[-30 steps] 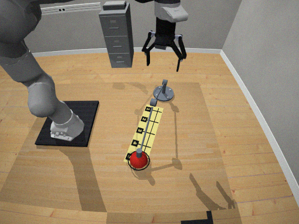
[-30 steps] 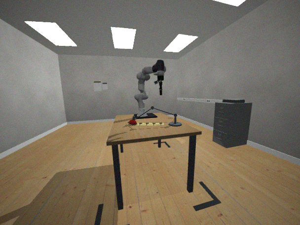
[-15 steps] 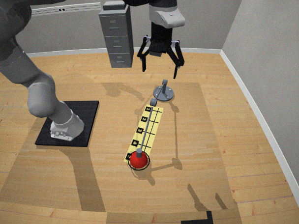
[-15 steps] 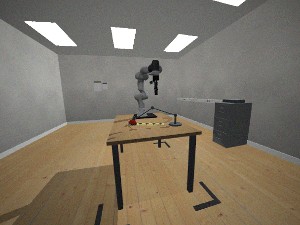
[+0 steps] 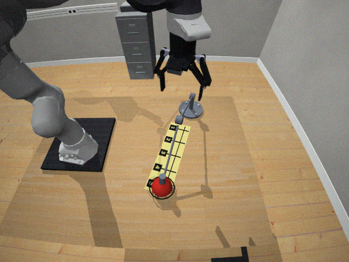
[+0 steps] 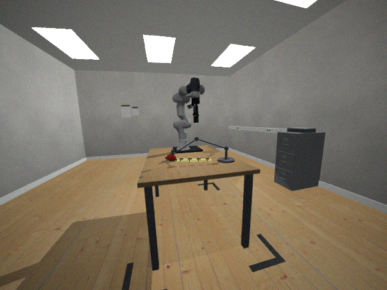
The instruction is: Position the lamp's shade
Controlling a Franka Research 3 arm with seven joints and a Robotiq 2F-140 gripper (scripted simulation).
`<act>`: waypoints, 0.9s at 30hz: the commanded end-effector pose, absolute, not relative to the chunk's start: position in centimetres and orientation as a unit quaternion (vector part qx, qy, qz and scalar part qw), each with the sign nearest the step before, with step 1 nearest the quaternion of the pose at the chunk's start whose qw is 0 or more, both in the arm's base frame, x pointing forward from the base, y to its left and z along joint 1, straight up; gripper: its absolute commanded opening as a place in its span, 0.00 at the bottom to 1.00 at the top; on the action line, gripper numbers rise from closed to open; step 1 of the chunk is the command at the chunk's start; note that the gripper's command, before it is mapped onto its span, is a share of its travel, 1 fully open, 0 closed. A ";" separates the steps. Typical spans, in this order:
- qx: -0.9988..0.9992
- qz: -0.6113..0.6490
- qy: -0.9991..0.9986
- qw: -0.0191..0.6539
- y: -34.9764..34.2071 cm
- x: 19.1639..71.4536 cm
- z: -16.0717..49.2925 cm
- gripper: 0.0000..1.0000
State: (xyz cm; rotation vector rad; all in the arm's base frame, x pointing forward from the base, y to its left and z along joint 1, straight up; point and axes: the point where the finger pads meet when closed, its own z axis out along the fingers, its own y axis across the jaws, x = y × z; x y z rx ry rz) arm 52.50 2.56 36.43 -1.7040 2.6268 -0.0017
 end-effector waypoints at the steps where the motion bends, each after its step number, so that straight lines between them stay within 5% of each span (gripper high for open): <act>1: -0.552 -0.003 0.834 0.005 1.5 52.2 36.4 1.00; 27: -0.537 0.001 0.844 0.007 -6.2 48.2 36.5 1.00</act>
